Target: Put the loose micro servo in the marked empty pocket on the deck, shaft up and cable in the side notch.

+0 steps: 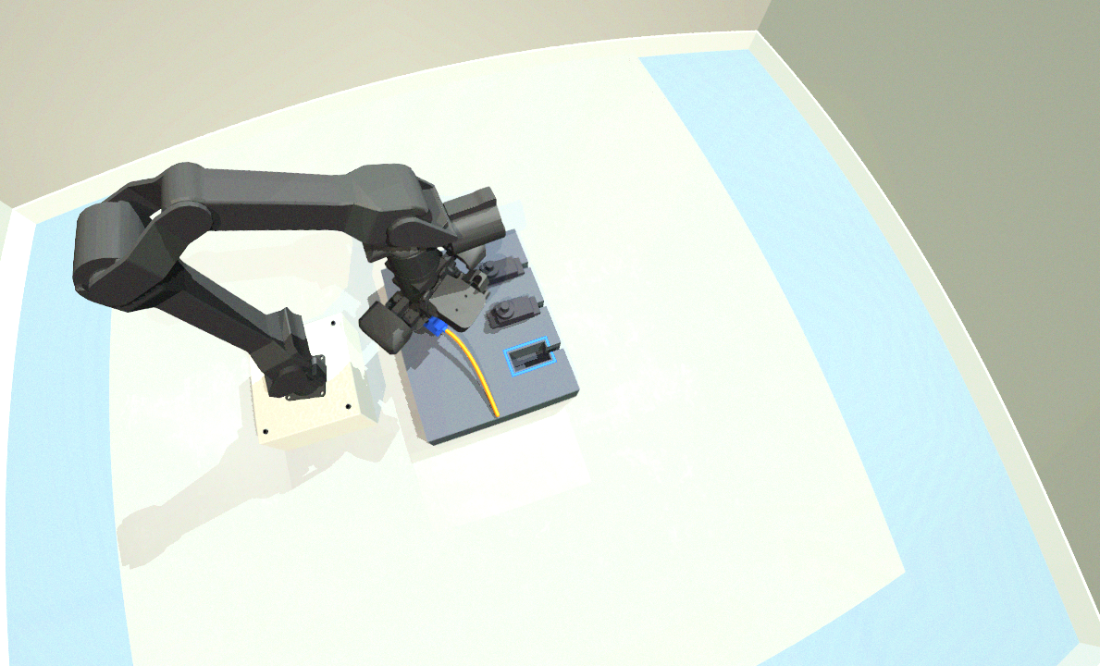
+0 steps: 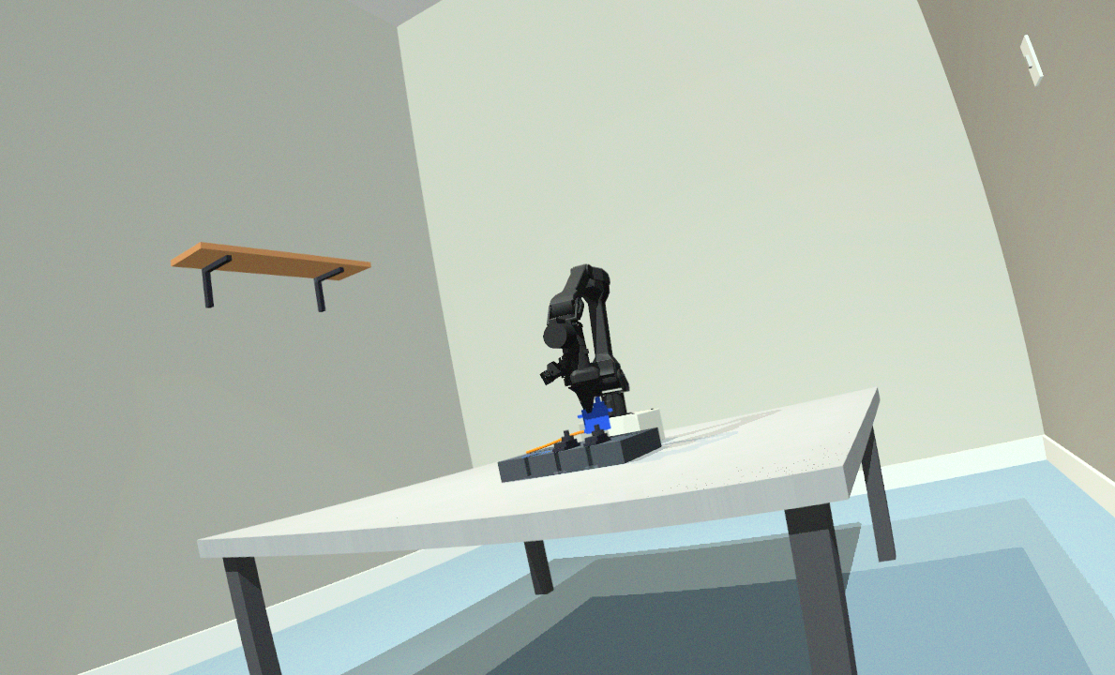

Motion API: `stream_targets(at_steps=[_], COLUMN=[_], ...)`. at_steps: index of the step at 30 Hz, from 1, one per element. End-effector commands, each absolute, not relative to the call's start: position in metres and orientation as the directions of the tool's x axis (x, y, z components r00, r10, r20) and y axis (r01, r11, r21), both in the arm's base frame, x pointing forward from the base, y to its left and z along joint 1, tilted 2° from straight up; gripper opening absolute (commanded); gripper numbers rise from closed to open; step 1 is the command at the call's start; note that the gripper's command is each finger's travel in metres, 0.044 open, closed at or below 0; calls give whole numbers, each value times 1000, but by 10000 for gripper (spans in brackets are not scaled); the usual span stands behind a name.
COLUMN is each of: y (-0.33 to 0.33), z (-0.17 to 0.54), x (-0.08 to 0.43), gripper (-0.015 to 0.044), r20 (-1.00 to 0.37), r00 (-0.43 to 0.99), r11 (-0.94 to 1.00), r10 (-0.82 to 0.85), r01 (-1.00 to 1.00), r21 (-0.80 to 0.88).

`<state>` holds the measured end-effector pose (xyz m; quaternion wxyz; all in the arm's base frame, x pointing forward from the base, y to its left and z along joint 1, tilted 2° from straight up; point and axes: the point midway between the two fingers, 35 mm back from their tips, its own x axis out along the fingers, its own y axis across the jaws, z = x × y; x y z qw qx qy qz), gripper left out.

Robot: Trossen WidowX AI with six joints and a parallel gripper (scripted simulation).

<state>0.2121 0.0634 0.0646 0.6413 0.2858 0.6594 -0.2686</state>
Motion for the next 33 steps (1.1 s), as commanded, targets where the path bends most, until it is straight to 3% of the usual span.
stream_targets(at_steps=[1, 22, 33], y=[62, 74, 36], z=[74, 75, 74], x=[211, 233, 241], gripper=[0, 0, 0], r20=[-999, -999, -999], r00=[6, 8, 9], r11=[694, 694, 694], r10=[34, 35, 32], r01=[719, 719, 719], r21=[28, 31, 29])
